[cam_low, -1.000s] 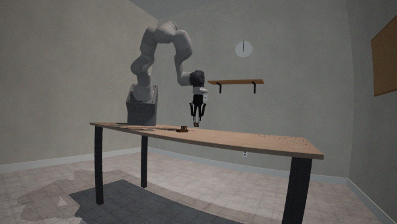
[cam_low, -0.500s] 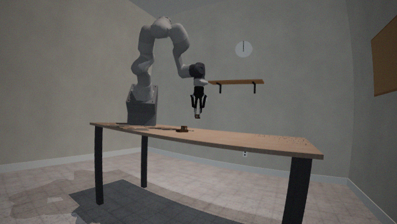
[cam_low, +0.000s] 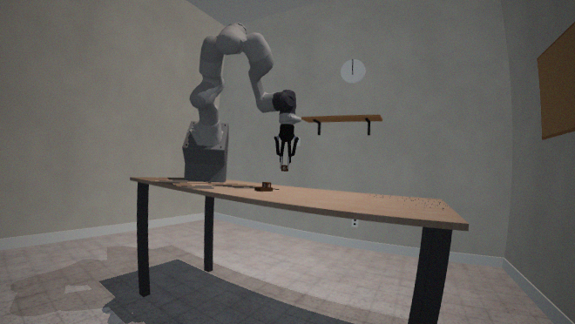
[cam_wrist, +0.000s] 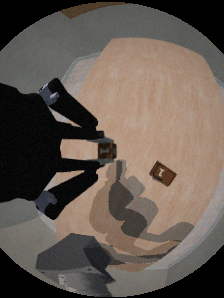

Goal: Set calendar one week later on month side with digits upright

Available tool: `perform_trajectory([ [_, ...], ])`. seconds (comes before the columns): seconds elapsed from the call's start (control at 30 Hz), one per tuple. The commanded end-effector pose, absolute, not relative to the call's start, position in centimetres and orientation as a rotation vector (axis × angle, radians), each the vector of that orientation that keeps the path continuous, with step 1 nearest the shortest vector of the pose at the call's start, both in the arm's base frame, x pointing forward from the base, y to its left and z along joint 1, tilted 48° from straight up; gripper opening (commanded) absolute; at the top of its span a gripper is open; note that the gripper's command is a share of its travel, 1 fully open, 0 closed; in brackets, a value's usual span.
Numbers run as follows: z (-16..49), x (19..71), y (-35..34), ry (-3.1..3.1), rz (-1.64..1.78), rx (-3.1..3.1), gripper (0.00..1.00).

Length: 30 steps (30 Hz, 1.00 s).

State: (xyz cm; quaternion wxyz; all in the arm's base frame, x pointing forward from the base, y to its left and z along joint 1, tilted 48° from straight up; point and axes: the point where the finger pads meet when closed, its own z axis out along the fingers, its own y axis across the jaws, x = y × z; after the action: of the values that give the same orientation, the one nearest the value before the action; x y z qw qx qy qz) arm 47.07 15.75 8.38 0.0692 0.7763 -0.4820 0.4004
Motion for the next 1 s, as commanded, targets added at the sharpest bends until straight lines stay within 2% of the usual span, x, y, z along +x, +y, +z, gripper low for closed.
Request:
perform_trajectory([
  [0.0, 8.7, 47.2, 15.4, -1.222, 1.147, 2.403, 0.17],
  [0.97, 9.9, 47.3, 13.8, -0.651, 1.007, 2.493, 0.17],
])
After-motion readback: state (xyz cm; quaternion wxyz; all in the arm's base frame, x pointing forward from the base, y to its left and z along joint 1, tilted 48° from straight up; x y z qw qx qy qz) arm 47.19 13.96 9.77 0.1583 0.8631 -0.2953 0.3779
